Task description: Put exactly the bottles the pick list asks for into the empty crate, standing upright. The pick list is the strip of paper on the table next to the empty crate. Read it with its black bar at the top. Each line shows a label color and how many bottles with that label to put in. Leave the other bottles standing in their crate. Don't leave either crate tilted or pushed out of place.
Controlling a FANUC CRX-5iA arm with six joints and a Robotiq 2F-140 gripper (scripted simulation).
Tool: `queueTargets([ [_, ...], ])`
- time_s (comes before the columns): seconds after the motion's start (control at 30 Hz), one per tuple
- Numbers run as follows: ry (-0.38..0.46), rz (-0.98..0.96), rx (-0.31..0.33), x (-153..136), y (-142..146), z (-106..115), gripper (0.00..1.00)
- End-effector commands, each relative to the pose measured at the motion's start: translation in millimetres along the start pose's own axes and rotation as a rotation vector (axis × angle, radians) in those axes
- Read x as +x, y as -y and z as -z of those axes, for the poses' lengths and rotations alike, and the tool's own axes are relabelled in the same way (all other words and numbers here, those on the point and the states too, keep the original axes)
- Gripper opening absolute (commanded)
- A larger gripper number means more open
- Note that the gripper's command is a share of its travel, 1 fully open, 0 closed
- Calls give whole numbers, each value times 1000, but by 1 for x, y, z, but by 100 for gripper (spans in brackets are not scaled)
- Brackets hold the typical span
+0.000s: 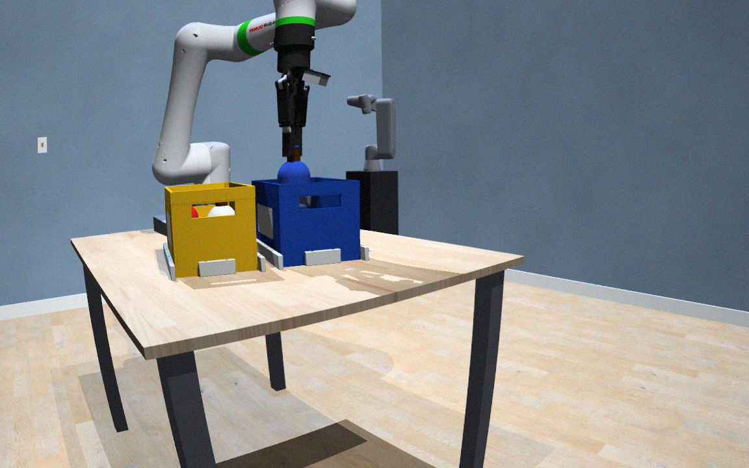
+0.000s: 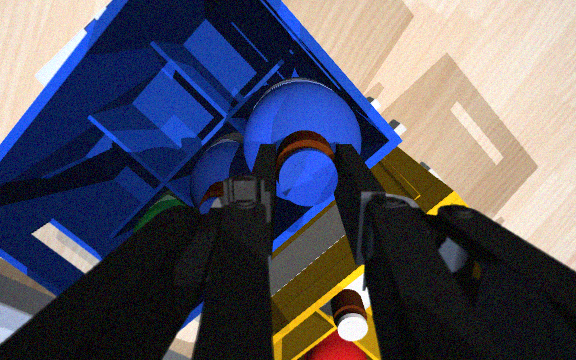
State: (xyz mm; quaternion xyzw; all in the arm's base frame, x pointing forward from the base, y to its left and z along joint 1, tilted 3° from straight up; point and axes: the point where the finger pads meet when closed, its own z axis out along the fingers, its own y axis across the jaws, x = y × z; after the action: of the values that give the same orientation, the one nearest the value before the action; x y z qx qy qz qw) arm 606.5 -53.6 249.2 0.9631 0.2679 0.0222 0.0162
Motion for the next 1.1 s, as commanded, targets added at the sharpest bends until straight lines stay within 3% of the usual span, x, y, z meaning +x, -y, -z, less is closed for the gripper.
queueTargets([
  [0.0, -2, 0, -2, 0, 0, -1, 10],
  [1.07, -2, 0, -2, 0, 0, -29, 10],
])
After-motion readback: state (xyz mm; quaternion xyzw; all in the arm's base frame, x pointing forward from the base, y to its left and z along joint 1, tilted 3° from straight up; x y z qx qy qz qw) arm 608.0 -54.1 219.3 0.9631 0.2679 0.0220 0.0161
